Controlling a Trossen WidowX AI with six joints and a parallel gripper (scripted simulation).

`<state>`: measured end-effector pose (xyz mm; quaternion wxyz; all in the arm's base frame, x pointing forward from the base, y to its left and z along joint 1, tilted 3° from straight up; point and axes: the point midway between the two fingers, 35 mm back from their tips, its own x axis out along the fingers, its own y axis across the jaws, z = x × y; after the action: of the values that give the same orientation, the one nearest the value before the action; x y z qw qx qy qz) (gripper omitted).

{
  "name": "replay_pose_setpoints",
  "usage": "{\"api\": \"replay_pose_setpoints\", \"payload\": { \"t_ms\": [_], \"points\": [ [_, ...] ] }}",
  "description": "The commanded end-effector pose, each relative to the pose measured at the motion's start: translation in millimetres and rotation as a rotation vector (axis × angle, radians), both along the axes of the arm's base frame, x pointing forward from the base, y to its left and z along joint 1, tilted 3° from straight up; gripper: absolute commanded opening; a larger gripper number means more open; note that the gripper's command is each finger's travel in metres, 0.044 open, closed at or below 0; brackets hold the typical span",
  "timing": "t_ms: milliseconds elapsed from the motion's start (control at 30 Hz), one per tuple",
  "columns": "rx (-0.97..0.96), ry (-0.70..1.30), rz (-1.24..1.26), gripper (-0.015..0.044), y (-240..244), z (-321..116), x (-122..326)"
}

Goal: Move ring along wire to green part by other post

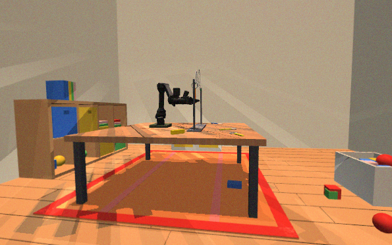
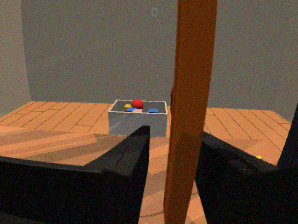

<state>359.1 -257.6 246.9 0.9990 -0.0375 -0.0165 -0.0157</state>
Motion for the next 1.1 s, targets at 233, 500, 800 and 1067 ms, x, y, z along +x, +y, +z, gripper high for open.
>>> {"api": "replay_pose_setpoints", "payload": {
  "t_ms": [233,500,800,1067],
  "points": [
    [0.000,0.000,0.000,-0.0150,0.0,0.0,0.0],
    [0.000,0.000,0.000,-0.0150,0.1,0.6,0.0],
    [-0.005,-0.001,-0.003,-0.0150,2.6,15.7,-0.2],
    [-0.005,-0.001,-0.003,-0.0150,2.6,15.7,-0.2]
  ]
}}
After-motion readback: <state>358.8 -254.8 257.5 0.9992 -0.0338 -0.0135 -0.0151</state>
